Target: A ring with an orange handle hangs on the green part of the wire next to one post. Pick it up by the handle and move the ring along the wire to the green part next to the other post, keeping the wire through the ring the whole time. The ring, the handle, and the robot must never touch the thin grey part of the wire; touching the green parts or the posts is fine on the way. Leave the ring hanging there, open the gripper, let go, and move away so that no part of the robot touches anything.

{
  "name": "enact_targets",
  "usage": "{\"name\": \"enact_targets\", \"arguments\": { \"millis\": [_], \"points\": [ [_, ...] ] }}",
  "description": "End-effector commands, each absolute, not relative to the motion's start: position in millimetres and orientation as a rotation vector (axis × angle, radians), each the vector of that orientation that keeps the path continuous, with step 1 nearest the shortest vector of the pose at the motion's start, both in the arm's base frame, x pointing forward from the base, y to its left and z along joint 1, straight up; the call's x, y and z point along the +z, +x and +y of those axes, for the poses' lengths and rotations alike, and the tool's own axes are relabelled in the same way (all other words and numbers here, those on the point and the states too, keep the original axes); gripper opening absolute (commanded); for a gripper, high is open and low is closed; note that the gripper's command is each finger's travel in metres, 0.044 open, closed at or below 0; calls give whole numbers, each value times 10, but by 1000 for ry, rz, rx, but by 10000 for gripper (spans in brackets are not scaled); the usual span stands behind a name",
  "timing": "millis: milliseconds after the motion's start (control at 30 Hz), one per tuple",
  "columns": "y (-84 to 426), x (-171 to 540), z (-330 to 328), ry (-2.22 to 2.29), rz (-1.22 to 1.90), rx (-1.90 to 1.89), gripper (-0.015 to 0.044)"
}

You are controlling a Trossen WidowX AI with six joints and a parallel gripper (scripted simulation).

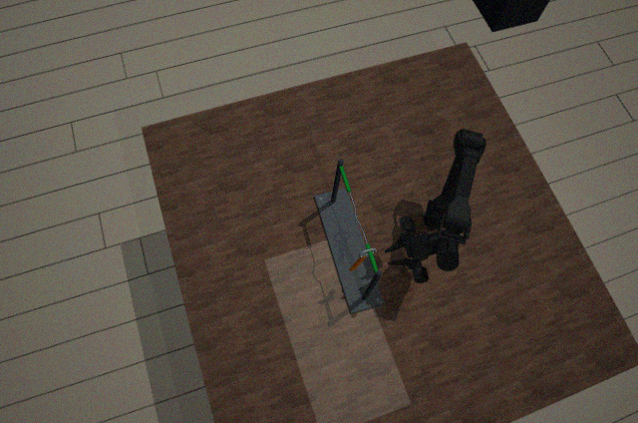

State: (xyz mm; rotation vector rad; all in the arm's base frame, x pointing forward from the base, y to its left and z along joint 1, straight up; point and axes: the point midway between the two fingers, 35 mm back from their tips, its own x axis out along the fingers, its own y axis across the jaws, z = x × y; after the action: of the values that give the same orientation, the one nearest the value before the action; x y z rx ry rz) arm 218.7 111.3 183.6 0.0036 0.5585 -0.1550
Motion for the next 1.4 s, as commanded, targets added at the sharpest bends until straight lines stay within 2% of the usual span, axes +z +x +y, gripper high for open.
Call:
{"name": "enact_targets", "arguments": {
  "millis": [0, 333, 567, 700, 1367],
  "points": [
    [2188, 1849, 1110, 9, 555, -158, 160],
    [2188, 1849, 1110, 9, 555, -158, 160],
    [1816, 2091, 1165, 2, 552, -152, 344],
    [1804, 2102, 1165, 2, 550, -152, 440],
    [1804, 2102, 1165, 2, 550, -152, 440]
  ]
}}
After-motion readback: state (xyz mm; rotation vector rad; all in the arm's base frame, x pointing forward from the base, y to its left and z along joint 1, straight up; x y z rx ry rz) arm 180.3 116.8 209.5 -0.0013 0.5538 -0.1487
